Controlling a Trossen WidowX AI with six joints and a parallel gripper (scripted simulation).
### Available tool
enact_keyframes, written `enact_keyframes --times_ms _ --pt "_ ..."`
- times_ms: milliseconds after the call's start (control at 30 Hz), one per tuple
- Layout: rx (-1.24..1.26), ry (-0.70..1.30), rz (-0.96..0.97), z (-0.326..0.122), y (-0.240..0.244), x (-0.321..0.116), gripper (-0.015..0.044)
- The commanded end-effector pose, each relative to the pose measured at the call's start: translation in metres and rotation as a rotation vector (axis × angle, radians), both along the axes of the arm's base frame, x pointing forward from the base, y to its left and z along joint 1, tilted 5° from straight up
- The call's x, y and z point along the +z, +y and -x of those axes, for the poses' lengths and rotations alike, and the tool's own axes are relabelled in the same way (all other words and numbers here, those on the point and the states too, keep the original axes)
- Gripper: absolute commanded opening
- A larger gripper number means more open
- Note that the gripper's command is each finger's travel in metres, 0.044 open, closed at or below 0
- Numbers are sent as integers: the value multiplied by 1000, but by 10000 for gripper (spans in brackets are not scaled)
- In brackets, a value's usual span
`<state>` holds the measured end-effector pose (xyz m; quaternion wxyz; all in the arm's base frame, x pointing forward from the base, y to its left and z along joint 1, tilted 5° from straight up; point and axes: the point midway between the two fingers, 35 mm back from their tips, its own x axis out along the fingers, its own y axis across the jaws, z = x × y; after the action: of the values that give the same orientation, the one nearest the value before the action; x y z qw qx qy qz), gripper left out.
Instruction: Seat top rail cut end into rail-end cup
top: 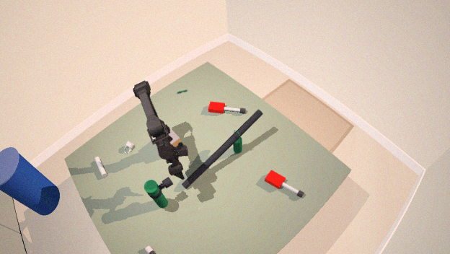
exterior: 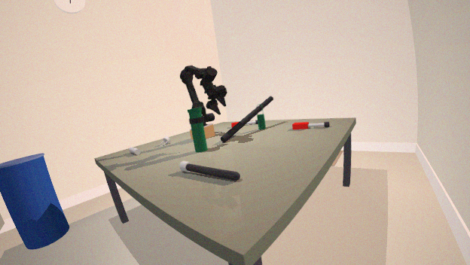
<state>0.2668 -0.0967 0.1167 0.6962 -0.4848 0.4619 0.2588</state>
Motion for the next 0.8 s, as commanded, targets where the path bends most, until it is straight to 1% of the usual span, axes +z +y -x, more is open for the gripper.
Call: enact_keyframes --times_ms 0,367,433,767 --pt "-279 -47 -136 -6 26 25 440" --pt "-997 -108 -523 2 91 73 440" --pt "-1041 -111 -547 3 95 76 440" --pt "-1041 -111 -547 3 95 76 440"
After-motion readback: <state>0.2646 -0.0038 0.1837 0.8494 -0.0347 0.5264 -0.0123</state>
